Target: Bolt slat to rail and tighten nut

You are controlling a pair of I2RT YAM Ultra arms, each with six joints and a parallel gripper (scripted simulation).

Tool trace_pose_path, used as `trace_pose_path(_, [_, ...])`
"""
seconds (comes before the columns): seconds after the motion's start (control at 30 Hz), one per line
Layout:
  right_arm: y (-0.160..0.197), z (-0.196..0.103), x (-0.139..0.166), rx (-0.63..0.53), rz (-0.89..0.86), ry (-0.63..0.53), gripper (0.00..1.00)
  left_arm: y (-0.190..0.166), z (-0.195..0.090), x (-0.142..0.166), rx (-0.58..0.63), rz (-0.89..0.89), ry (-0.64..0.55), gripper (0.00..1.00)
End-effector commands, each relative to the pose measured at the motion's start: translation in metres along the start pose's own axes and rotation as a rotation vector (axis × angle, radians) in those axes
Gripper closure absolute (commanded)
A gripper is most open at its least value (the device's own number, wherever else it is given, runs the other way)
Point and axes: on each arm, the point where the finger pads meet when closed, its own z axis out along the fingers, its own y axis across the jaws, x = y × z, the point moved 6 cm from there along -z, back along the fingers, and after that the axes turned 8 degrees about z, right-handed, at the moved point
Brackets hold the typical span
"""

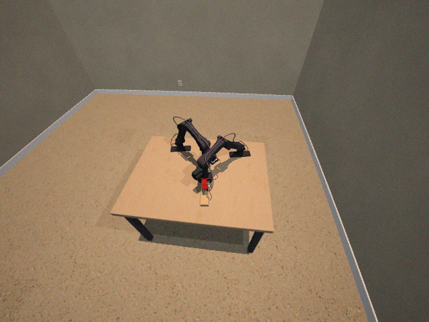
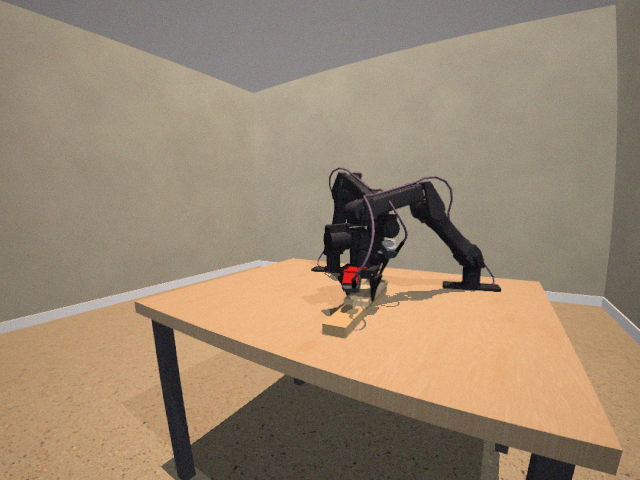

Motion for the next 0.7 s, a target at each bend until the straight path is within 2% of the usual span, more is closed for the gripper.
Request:
trace_pose_path(0.0, [0.0009,-0.0088,-0.0008,0.006,-0.279,-0.013,0.66,-0.0006,-0.0056,-0.0008,0.008,0.0,-0.013,0.28])
trace_pose_path(0.3, [0.0009,-0.0088,-0.0008,0.006,-0.279,-0.013,0.66,-0.0006,-0.0056,-0.0008,0.008,0.0,-0.013,0.28])
trace_pose_path(0.33, [0.0005,-0.0076,-0.0008,0.004,-0.081,-0.014,0.67,-0.0006,-0.0056,-0.0008,0.008,0.0,-0.013,0.28])
trace_pose_path(0.37, [0.0002,-0.0064,-0.0009,0.005,-0.054,-0.013,0.69,-0.0006,-0.0056,-0.0008,0.008,0.0,-0.013,0.28])
trace_pose_path(0.43, [0.0002,-0.0064,-0.0009,0.005,-0.054,-0.013,0.69,-0.0006,-0.0056,-0.0008,0.008,0.0,-0.013,0.28])
trace_pose_path(0.5, [-0.0005,-0.004,-0.001,0.005,0.0,-0.012,0.72,-0.0006,-0.0056,-0.0008,0.008,0.0,-0.013,0.28])
trace_pose_path(0.67, [-0.0005,-0.004,-0.001,0.005,0.0,-0.012,0.79,-0.0006,-0.0056,-0.0008,0.008,0.0,-0.013,0.28])
